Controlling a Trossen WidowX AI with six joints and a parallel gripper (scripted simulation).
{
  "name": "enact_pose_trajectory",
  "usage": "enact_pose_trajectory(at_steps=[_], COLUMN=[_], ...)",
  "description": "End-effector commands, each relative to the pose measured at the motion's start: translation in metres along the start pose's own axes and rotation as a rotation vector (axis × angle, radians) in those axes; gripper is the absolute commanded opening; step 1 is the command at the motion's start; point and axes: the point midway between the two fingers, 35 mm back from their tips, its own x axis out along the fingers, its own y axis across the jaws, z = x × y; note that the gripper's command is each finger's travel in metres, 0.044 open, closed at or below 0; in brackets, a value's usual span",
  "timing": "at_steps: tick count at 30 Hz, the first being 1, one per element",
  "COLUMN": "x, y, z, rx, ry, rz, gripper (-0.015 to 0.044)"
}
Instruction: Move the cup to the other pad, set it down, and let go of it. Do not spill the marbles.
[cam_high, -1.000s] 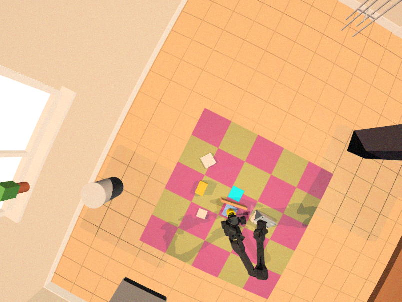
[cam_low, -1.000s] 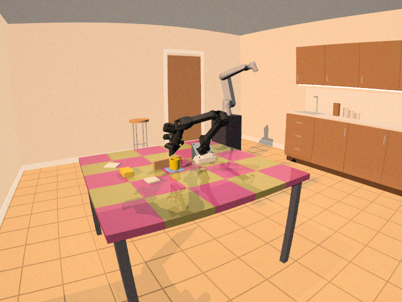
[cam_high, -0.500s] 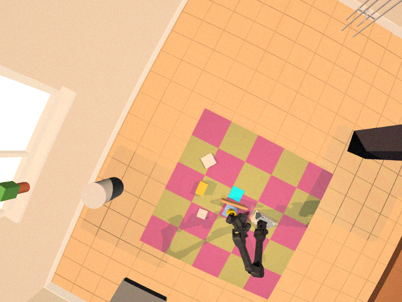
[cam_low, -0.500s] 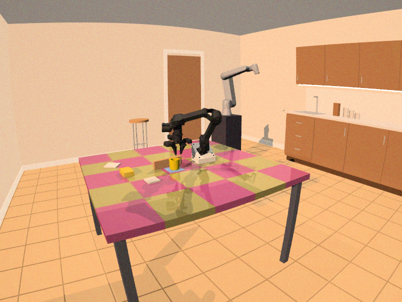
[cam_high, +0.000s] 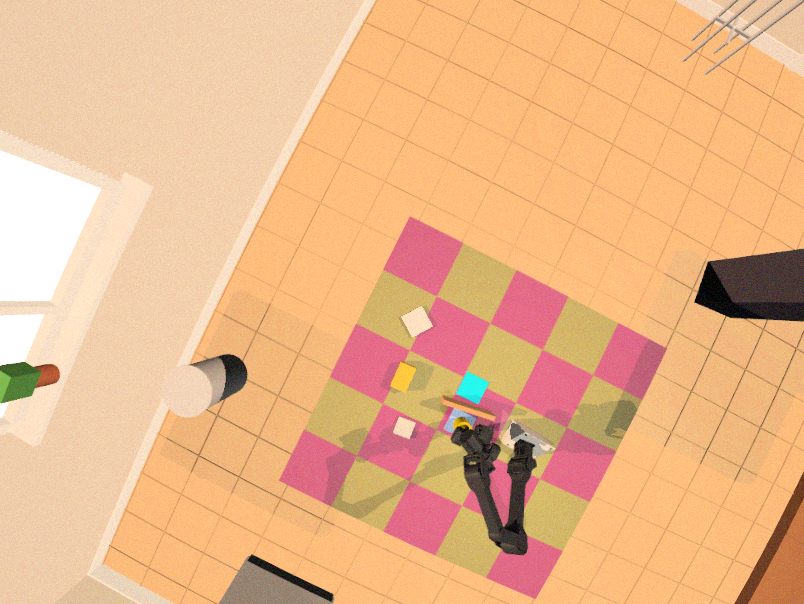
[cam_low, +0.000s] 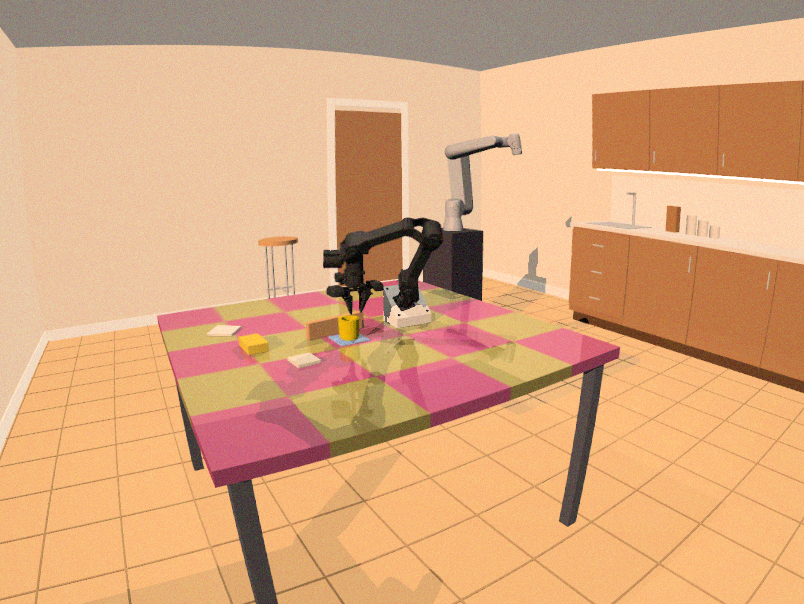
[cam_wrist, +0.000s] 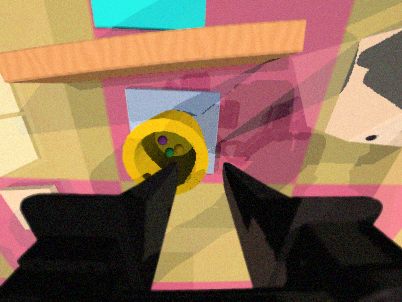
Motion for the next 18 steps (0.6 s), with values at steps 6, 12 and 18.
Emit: enact_pose_trajectory(at_steps=[6, 12, 18], x=[0.016, 0.026, 0.036], y=[0.0, 0.0, -0.001], z=[-0.001, -0.001, -0.002], rx=[0.003, 0.003, 0.003], ry=[0.005, 0.006, 0.007], rz=[-0.001, -0.001, -0.001], gripper=[0.0167, 0.0167, 0.0167])
